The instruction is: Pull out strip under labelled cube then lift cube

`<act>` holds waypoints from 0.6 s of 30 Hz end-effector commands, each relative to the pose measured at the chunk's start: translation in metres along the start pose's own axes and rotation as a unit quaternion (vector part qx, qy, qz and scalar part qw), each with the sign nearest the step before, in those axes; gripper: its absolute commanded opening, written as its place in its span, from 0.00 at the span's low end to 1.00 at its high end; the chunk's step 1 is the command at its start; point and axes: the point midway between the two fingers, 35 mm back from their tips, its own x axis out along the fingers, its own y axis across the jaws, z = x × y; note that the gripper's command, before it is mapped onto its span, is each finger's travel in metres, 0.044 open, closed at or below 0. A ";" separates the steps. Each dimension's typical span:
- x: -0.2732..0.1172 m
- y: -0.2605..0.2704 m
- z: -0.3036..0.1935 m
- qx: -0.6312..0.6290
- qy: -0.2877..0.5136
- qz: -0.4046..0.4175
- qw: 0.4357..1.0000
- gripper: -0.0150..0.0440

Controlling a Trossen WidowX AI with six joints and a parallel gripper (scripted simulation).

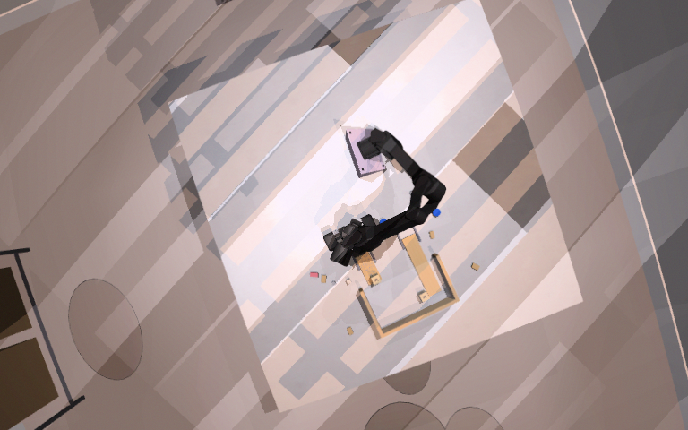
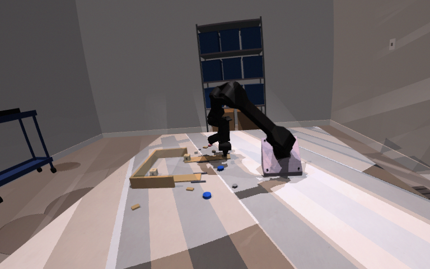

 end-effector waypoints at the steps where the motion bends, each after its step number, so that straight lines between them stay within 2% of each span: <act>1: 0.006 0.004 -0.016 0.005 0.016 0.005 1.000 0.25; 18: 0.006 0.004 -0.041 0.005 0.017 0.005 1.000 0.25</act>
